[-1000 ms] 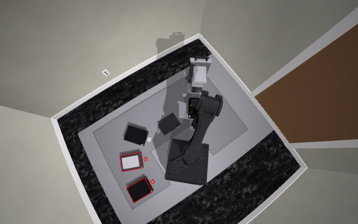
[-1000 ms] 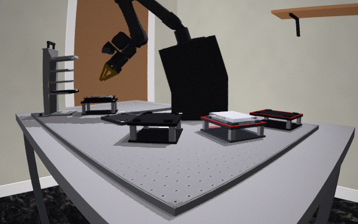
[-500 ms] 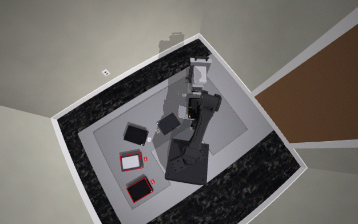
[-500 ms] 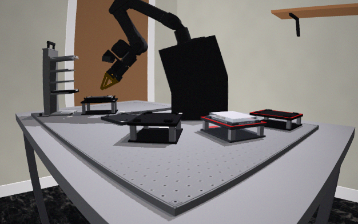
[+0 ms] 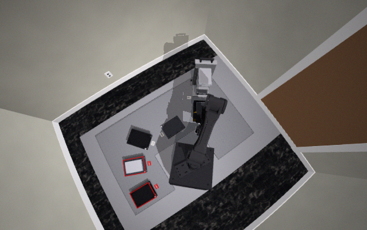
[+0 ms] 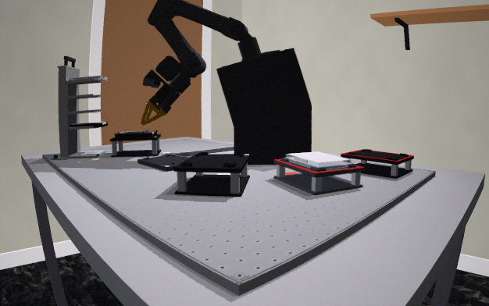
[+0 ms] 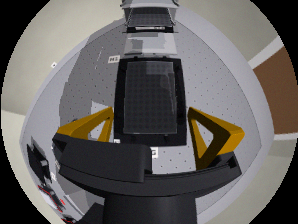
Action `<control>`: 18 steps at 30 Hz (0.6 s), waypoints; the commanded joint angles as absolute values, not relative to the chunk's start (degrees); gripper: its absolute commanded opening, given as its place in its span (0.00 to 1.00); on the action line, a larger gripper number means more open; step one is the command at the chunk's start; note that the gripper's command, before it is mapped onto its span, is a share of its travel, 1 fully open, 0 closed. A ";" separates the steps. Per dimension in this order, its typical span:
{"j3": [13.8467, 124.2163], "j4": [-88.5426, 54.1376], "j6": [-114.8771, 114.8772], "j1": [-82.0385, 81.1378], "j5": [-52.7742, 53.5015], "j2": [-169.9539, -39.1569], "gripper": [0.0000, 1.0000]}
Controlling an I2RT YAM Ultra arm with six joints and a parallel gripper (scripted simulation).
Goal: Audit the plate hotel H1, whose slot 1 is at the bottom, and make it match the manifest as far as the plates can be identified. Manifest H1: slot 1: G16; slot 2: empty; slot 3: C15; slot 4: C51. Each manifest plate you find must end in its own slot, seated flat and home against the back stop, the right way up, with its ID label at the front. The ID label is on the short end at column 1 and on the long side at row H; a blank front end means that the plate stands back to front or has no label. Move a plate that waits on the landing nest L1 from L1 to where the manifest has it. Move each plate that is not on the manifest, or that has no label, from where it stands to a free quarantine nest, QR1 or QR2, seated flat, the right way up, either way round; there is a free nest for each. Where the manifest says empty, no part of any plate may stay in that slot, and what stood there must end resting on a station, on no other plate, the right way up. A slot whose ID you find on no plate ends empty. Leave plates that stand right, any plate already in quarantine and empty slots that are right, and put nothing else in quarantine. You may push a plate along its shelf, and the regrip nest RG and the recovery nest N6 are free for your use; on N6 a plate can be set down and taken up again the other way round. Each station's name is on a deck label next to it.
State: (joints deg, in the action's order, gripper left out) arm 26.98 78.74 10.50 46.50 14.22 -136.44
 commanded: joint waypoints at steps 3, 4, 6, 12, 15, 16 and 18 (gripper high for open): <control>26.47 81.76 10.70 46.82 14.87 -137.53 1.00; 26.36 82.20 10.74 46.90 14.94 -137.88 1.00; 26.16 83.08 10.82 47.06 15.07 -138.59 1.00; 25.61 85.72 11.07 47.54 15.49 -140.76 1.00; 25.44 86.61 11.16 47.71 15.64 -141.51 1.00; 25.44 86.61 11.16 47.71 15.64 -141.51 1.00; 25.73 86.94 11.15 47.70 15.63 -142.12 1.00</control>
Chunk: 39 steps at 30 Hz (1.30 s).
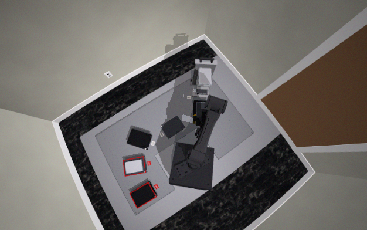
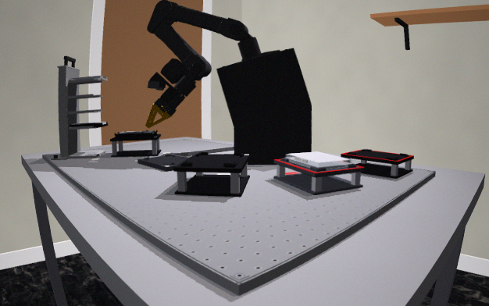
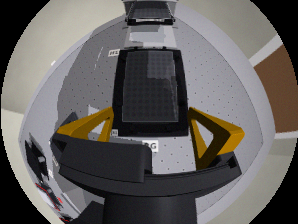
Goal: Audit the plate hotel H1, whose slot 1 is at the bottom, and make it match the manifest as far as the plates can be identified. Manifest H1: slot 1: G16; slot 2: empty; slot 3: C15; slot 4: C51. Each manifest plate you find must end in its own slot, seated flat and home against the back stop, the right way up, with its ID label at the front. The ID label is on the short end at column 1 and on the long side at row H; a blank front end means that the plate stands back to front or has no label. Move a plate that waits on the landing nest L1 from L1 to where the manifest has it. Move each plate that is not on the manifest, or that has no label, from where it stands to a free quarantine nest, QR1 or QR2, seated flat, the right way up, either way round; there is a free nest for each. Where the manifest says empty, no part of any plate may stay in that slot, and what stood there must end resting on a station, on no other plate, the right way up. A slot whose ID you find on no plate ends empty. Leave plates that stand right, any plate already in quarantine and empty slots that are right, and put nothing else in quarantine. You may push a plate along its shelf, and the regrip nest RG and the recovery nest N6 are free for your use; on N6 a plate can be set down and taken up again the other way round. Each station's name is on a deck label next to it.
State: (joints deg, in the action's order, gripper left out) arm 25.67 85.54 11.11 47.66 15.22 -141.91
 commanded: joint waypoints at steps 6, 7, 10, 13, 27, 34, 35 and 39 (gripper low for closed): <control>26.61 87.94 11.14 47.68 15.61 -144.01 1.00; 26.76 88.10 11.14 47.68 15.61 -144.31 1.00; 27.22 88.56 11.13 47.67 15.60 -145.23 1.00; 27.68 89.01 11.13 47.66 15.59 -146.14 1.00; 29.61 90.00 11.11 47.62 15.56 -149.64 1.00; 30.46 90.00 11.10 47.61 15.55 -151.02 1.00; 30.62 90.00 11.10 47.60 15.55 -151.29 1.00; 30.75 90.00 11.10 47.60 15.54 -151.50 1.00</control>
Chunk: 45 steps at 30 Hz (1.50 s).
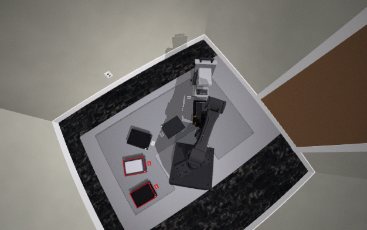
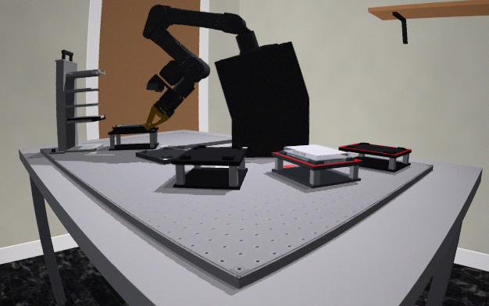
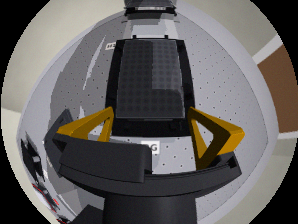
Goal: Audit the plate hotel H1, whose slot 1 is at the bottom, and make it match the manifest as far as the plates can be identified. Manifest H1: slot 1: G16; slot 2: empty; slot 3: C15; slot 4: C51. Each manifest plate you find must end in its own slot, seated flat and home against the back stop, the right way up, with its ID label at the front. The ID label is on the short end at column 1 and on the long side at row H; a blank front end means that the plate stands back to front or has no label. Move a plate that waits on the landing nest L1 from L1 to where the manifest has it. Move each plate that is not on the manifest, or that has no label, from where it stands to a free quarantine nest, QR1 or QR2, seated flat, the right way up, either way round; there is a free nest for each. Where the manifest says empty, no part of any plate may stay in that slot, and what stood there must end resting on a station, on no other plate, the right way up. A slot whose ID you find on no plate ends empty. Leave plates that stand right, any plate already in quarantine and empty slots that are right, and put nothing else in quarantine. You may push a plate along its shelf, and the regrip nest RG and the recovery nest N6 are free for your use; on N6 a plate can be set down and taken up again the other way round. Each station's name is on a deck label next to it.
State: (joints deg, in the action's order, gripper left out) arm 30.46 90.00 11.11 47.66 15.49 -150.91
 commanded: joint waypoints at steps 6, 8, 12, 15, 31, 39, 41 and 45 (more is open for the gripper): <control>30.75 90.00 11.10 47.60 15.54 -151.50 1.00; 30.75 90.00 11.10 47.60 15.54 -151.50 1.00; 30.75 90.00 11.10 47.60 15.54 -151.50 0.86; 30.75 90.00 11.10 47.60 15.54 -151.50 0.86; 30.75 90.00 11.10 47.60 15.54 -151.50 0.86; 30.25 90.00 11.12 47.64 15.58 -150.83 0.86; 29.98 90.00 11.13 47.66 15.59 -150.47 0.86; 29.69 90.00 11.14 47.68 15.61 -150.06 0.86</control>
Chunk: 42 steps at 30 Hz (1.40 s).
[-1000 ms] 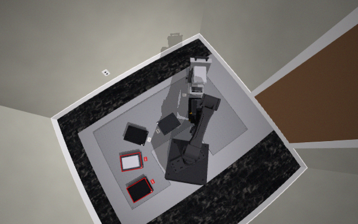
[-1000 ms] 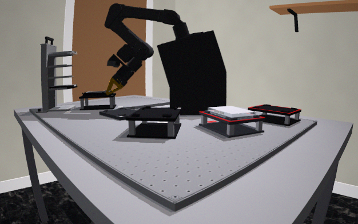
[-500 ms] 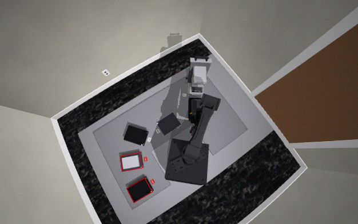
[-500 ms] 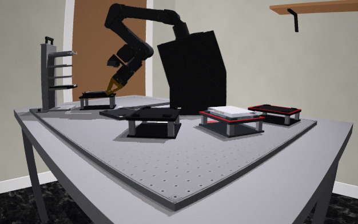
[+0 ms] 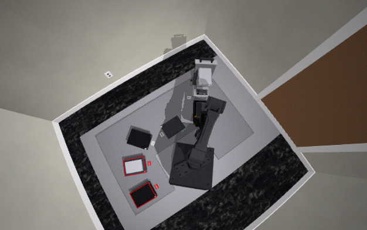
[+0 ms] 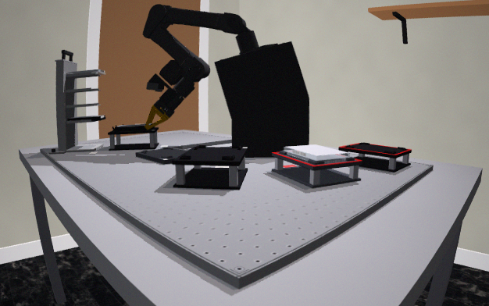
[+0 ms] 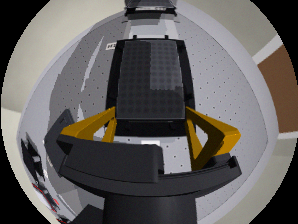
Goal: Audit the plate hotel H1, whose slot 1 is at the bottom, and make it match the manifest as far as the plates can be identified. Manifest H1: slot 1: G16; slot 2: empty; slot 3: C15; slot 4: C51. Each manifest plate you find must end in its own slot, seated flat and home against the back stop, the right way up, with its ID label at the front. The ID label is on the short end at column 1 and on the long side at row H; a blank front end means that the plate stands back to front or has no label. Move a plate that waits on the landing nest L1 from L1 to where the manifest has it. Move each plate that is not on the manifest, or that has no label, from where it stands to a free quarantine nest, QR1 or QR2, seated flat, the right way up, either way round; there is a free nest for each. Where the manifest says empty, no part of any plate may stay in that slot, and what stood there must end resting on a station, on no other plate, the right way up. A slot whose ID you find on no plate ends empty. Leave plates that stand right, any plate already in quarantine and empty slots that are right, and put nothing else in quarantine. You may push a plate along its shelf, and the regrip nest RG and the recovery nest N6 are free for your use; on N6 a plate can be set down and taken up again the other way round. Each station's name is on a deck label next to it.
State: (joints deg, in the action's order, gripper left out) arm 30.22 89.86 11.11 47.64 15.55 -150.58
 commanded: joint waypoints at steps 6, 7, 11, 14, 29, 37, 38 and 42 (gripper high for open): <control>28.65 90.00 11.18 47.76 15.68 -148.61 0.86; 28.48 90.00 11.19 47.77 15.69 -148.36 0.86; 27.78 90.00 11.21 47.82 15.73 -147.36 0.86; 27.29 89.83 11.23 47.86 15.77 -146.60 0.86; 25.16 88.44 11.33 48.04 15.92 -143.11 0.86; 24.22 87.69 11.37 48.13 16.00 -141.43 0.86; 24.06 87.55 11.38 48.14 16.01 -141.13 0.86; 23.40 86.96 11.41 48.21 16.07 -139.89 0.86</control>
